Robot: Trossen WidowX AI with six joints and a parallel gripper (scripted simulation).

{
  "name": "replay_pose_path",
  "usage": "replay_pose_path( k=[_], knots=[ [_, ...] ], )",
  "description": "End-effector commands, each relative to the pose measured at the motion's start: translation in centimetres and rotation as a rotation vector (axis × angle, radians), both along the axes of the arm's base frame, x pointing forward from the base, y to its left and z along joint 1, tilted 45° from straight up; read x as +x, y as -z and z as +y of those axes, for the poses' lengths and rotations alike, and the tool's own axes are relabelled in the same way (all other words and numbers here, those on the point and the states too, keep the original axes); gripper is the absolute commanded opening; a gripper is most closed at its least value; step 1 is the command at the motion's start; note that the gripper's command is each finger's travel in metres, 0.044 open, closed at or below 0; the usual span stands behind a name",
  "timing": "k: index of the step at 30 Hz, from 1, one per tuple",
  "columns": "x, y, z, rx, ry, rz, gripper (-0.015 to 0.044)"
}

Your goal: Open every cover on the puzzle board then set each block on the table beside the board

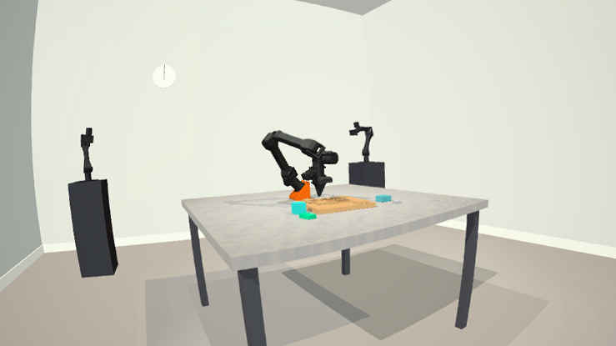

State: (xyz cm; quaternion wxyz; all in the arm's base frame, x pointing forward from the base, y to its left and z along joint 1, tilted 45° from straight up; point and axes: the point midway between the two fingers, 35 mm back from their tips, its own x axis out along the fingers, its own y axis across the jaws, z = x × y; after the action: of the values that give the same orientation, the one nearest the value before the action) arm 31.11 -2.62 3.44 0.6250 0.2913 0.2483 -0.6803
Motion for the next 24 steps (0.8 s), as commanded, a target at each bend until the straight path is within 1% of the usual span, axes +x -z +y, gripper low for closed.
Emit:
replay_pose_path(
  k=[1,14,15,21,24],
  knots=[
    [0.2,-0.5,0.6,0.004,-0.001,-0.006,0.0000],
    [0.2,-1.7,1.8,0.003,-0.001,-0.006,0.0000],
    [0.1,-1.4,1.3,0.000,0.000,0.000,0.0000],
    [1.8,-3.7,0.5,0.002,-0.001,-0.006,0.0000],
    [2.0,-4.1,0.4,0.002,-0.001,-0.007,0.0000]
  ],
)
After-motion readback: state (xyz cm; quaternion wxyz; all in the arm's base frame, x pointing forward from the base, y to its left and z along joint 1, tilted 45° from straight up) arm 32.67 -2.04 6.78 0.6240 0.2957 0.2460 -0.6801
